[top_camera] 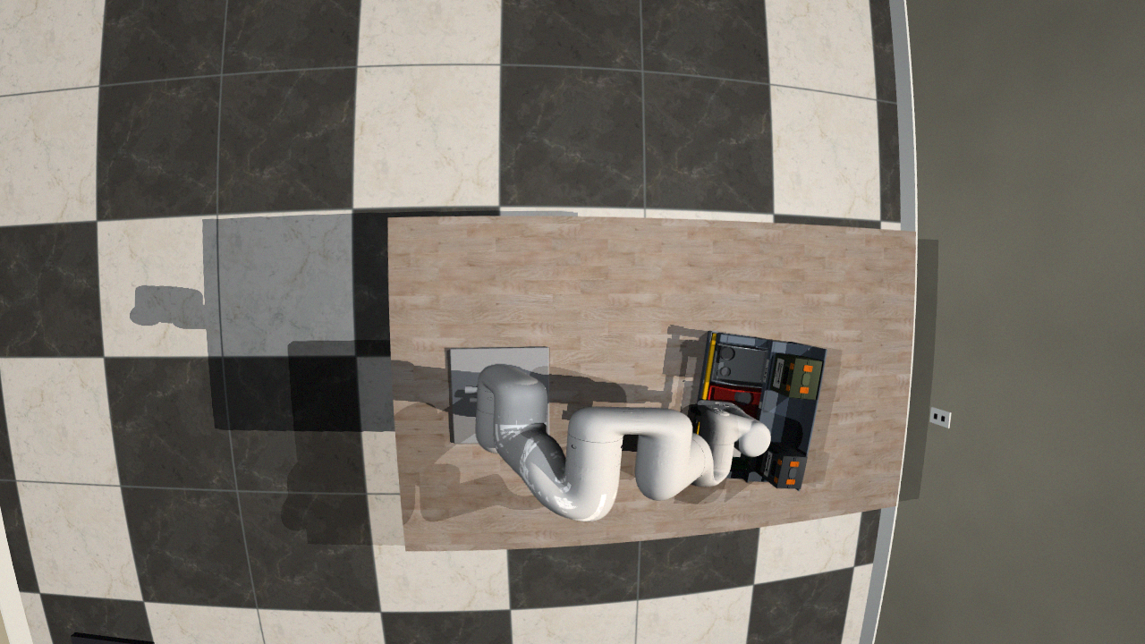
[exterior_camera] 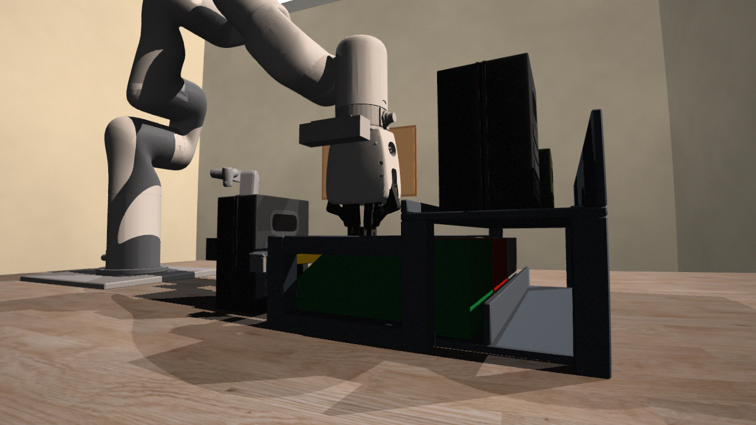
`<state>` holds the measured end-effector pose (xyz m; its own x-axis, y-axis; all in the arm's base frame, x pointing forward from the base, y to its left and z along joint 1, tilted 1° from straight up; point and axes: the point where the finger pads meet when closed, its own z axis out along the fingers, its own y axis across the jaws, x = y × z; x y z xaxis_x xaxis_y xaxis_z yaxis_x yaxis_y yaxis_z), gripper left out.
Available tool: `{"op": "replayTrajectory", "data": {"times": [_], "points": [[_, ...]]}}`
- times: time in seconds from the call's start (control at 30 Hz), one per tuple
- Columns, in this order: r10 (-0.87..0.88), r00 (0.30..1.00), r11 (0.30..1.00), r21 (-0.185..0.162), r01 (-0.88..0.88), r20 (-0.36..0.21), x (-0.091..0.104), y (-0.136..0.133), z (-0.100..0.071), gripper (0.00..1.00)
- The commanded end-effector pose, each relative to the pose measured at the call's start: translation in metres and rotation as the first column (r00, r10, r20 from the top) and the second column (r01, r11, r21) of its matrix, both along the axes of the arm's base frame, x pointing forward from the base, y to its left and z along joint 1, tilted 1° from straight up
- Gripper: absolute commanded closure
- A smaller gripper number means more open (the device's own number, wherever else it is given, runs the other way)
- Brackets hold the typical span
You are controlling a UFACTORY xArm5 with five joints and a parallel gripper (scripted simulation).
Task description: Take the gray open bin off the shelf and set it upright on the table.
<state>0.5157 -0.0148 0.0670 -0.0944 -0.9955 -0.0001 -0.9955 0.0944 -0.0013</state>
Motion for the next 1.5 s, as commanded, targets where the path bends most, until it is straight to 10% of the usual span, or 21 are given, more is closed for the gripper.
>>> {"op": "replayTrajectory", "data": {"times": [0.0, 1.47], "points": [[0.000, 1.000, 1.000, 0.000, 0.000, 0.004, 0.001, 0.000, 0.001, 1.00], [0.000, 1.000, 1.000, -0.014, 0.000, 0.004, 0.001, 0.000, 0.013, 1.00]]}}
